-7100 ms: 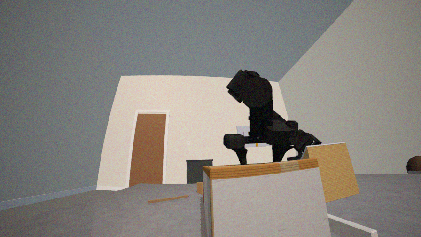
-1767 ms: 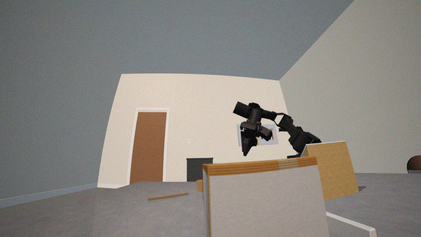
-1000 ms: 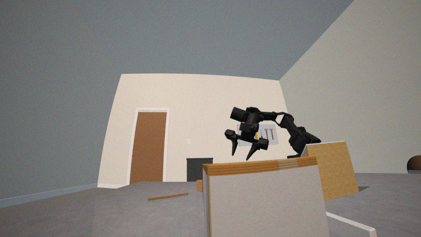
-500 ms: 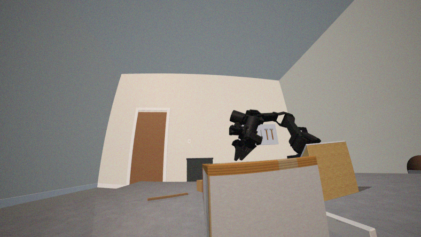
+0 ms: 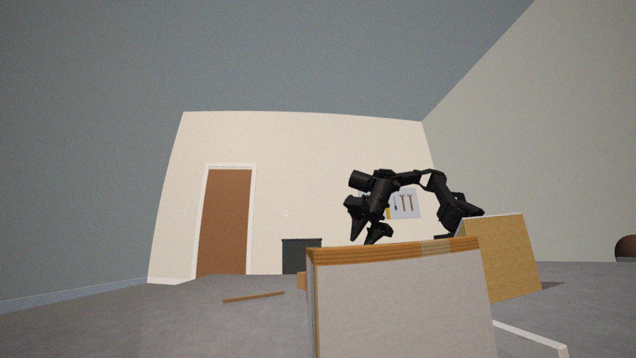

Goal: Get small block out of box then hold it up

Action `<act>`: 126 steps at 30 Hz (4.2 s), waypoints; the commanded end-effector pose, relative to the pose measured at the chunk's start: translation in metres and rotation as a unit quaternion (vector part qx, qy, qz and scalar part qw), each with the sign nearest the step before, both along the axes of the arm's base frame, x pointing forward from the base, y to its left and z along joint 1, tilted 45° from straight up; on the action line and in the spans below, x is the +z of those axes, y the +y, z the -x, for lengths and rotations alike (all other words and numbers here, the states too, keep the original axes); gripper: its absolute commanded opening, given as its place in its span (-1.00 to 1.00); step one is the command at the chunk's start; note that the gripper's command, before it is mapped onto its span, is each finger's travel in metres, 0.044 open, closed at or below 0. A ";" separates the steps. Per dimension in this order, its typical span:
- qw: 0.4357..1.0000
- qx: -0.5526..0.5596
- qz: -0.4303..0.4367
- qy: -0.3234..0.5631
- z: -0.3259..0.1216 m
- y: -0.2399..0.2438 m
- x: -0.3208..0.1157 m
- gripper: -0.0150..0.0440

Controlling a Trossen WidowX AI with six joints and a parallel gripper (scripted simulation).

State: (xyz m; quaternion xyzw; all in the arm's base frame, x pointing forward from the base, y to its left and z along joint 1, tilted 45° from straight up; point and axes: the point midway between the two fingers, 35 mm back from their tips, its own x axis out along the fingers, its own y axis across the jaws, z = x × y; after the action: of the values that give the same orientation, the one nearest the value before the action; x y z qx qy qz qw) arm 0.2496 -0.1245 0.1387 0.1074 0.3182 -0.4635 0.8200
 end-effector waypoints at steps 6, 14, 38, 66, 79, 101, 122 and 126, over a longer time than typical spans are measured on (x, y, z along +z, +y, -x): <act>0.838 -0.333 -0.180 -0.394 0.009 -0.012 -0.011 0.47; 0.711 -0.457 -0.223 -0.486 0.024 -0.022 -0.032 0.47; 0.451 -0.583 -0.279 -0.615 0.038 -0.019 -0.055 0.47; 0.451 -0.585 -0.279 -0.613 0.041 -0.049 -0.084 0.47; 0.452 -0.582 -0.278 -0.616 0.047 -0.063 -0.096 0.47; 0.449 -0.586 -0.279 -0.614 0.038 -0.036 -0.070 -0.49; 0.641 -0.517 -0.232 -0.517 0.037 -0.013 -0.050 -0.49; 0.701 -0.487 -0.213 -0.476 0.037 -0.011 -0.049 -0.49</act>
State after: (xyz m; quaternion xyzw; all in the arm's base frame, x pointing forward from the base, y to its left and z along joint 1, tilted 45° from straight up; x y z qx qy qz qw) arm 0.2108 -0.1369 0.0865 0.6505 -0.1515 -0.5991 0.4415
